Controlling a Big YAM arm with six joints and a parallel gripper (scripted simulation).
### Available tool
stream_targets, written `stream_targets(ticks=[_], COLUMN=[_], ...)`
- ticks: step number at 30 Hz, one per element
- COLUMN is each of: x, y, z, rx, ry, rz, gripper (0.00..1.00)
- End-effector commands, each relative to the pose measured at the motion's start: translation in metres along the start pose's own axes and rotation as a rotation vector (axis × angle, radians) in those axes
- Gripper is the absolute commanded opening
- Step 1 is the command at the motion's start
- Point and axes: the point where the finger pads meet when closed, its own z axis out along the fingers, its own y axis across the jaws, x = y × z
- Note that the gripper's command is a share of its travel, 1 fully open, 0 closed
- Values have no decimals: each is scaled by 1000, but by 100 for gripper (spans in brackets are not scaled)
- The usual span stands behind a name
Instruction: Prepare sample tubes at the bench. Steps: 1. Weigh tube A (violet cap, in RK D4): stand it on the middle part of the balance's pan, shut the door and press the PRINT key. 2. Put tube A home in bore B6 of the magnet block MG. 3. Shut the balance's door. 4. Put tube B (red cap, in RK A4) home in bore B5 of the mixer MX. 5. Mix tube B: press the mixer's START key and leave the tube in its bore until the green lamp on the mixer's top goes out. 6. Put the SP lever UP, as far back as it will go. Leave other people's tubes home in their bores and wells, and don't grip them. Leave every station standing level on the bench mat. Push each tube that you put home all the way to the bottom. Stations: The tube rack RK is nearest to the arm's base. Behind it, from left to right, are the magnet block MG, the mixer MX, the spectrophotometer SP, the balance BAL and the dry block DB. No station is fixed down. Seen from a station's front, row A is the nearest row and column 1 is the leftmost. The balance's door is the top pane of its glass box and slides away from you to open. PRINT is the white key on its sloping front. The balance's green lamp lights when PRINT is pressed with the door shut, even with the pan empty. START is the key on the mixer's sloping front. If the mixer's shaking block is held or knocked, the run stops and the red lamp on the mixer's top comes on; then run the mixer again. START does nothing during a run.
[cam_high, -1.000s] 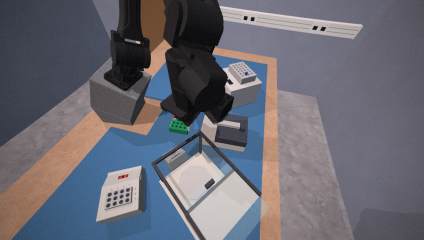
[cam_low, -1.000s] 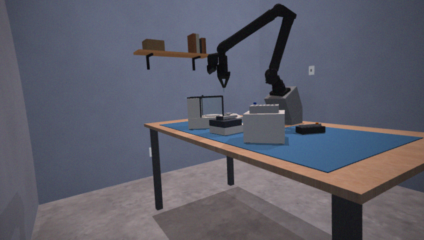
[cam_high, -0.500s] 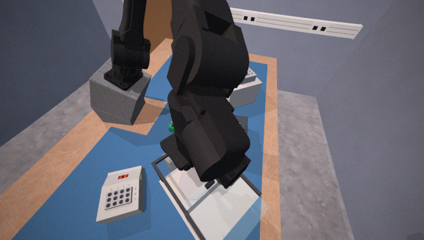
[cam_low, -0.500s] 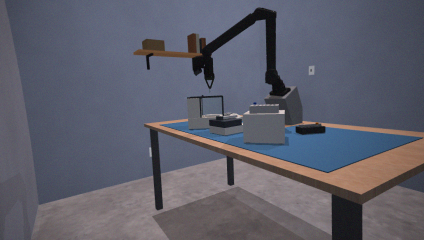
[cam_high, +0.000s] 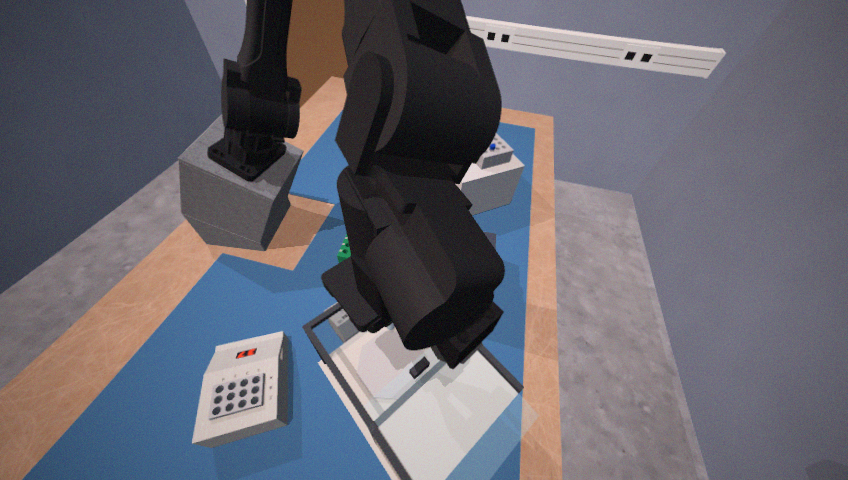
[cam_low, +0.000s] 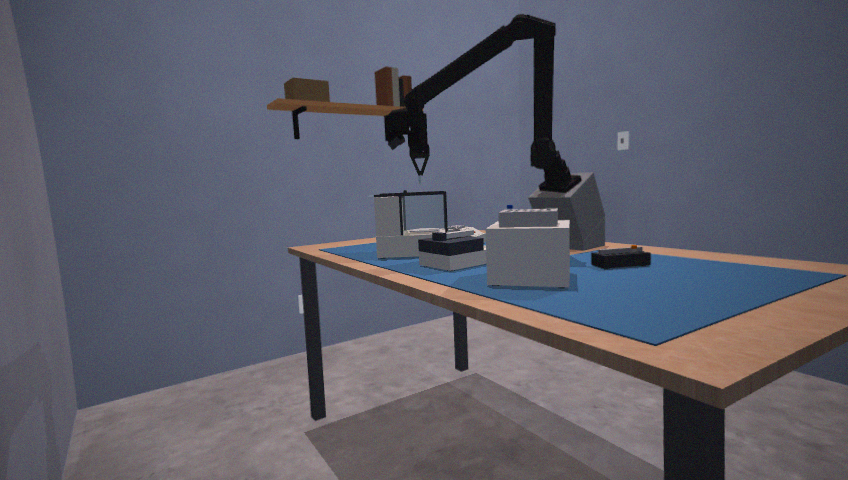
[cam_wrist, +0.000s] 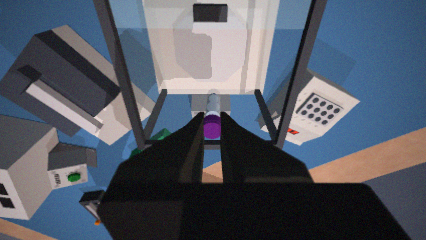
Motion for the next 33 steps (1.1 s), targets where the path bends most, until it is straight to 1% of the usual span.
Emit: stream_targets(ticks=[1, 3, 4, 33], x=[1, 1, -9, -9], y=[7, 7, 2, 2], z=[-2, -2, -9, -9], rx=[-2, -2, 6, 6], ry=[-6, -6, -25, -25], rz=[4, 4, -4, -4], gripper=[9, 9, 9, 9])
